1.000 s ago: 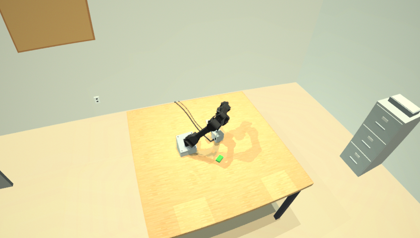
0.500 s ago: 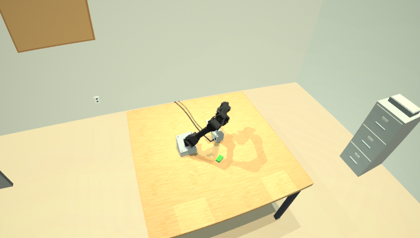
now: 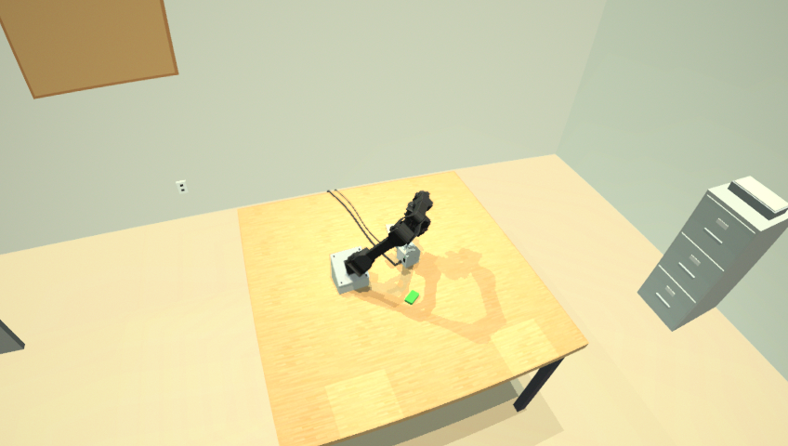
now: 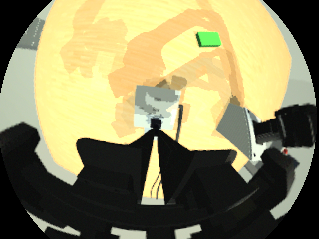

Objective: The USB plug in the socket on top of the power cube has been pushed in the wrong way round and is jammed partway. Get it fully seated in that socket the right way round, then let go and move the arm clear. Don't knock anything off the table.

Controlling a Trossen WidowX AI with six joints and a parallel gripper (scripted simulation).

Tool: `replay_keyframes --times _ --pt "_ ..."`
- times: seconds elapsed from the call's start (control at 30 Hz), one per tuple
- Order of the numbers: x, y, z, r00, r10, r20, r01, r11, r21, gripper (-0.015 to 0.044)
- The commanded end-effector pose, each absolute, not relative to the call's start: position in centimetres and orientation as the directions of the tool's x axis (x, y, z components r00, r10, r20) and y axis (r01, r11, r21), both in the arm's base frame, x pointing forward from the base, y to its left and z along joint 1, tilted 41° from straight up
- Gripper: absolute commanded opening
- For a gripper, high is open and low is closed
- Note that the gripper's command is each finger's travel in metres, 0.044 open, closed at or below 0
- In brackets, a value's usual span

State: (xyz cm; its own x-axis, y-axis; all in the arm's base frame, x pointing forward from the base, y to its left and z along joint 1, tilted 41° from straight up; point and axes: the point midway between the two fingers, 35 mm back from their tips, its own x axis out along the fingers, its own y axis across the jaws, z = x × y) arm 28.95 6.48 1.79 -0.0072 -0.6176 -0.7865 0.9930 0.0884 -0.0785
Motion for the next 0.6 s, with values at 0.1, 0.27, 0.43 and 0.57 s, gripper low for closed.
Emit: replay_keyframes --times 0.1,0.27,0.43,0.57 --pt "28.94 6.52 1.67 -0.008 -0.610 -0.793 0.993 0.091 -0.080 0.0000" --pt "28.95 6.50 1.61 -0.009 -0.607 -0.795 0.993 0.090 -0.080 0.0000" --pt "28.95 6.49 1.54 -0.009 -0.603 -0.797 0.993 0.090 -0.080 0.0000" --pt "28.96 6.48 1.49 -0.009 -0.601 -0.799 0.993 0.090 -0.079 0.0000"
